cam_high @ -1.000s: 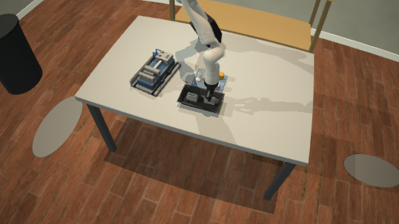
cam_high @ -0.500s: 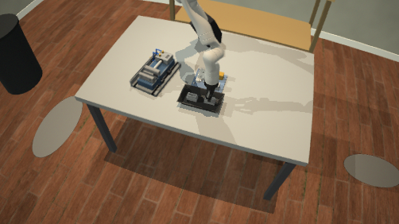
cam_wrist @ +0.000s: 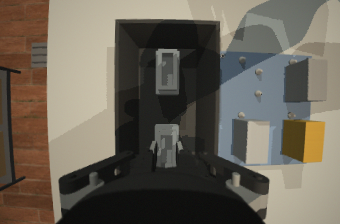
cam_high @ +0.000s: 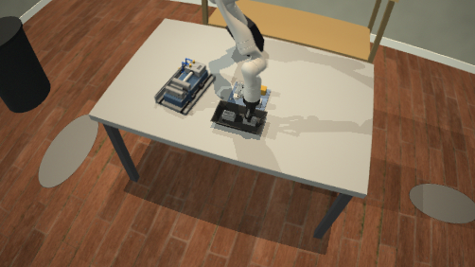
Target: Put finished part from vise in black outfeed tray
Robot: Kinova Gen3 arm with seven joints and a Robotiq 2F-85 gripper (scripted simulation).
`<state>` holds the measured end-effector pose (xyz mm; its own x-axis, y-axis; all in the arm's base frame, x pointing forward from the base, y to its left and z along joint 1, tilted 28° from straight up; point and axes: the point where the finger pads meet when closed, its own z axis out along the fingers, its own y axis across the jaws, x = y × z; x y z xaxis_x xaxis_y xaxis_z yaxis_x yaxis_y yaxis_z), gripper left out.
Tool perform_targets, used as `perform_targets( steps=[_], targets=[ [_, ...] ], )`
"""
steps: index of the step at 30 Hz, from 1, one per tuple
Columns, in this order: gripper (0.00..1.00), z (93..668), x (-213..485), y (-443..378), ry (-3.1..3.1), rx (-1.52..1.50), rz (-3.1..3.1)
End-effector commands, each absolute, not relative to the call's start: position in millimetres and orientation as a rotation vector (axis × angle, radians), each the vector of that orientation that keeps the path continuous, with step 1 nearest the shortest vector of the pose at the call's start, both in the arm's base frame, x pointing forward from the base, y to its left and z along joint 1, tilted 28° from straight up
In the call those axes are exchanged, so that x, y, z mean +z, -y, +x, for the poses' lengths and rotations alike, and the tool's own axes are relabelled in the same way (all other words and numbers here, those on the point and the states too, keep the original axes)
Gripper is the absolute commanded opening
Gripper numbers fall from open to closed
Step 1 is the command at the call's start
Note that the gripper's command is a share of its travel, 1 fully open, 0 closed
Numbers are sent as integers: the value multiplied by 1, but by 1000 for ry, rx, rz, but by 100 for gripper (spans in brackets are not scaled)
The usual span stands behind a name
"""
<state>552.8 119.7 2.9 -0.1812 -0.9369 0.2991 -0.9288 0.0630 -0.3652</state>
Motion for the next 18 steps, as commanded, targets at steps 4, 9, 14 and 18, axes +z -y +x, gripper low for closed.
perform_targets(
  steps=[4, 9, 14, 18],
  targets=[
    [0, 554, 1, -119, -2278, -760, -2000],
    [0, 554, 0, -119, -2278, -760, -2000],
    [0, 554, -1, -119, -2278, -760, -2000],
    [0, 554, -1, -118, -2278, -760, -2000]
  ],
)
